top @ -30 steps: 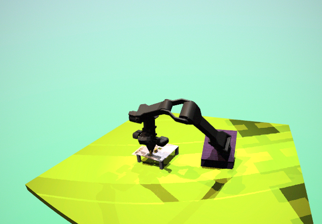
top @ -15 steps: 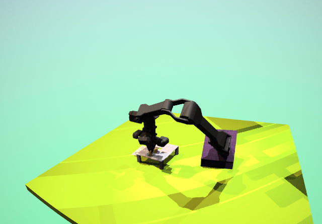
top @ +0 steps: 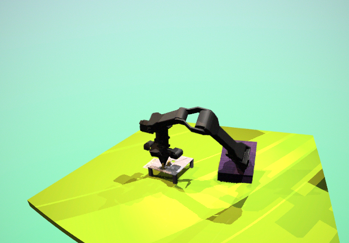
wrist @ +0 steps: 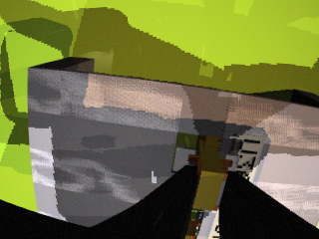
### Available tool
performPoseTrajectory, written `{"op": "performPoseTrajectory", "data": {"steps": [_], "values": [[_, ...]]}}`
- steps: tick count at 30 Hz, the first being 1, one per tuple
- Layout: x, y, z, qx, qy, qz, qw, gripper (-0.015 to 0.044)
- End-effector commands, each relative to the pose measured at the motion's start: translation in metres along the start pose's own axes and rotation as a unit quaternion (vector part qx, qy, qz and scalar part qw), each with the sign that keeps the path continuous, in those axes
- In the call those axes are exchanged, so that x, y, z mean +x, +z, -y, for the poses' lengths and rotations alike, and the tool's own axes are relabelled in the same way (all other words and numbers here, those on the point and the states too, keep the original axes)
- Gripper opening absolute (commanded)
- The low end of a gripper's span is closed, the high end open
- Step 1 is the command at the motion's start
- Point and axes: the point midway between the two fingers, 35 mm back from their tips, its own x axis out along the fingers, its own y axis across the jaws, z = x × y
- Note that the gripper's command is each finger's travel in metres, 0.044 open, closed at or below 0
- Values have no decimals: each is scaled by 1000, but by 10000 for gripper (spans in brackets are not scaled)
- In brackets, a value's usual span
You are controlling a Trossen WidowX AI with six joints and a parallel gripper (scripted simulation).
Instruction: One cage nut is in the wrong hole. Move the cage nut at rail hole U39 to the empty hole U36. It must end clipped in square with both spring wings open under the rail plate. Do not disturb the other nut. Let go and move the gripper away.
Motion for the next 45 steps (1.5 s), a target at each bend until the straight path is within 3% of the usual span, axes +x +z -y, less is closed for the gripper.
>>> {"op": "performPoseTrajectory", "data": {"steps": [1, 45], "values": [[-1, 0, 0, 2, 0, -1, 1000, 26], [1, 1, -3, 3, -23, -3, 1000, 26]]}}
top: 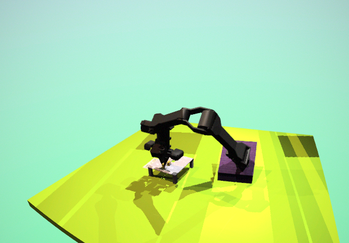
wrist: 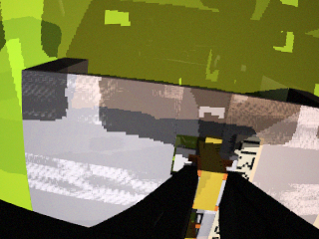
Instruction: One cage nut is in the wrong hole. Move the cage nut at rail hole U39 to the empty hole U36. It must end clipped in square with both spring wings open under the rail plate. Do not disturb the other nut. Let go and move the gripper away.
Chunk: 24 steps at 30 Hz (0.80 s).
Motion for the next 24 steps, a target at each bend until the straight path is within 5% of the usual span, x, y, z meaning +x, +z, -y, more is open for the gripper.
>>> {"op": "performPoseTrajectory", "data": {"steps": [1, 24], "values": [[0, 0, -1, 1, -3, -2, 1000, 26], [1, 0, -3, 2, -22, -2, 1000, 26]]}}
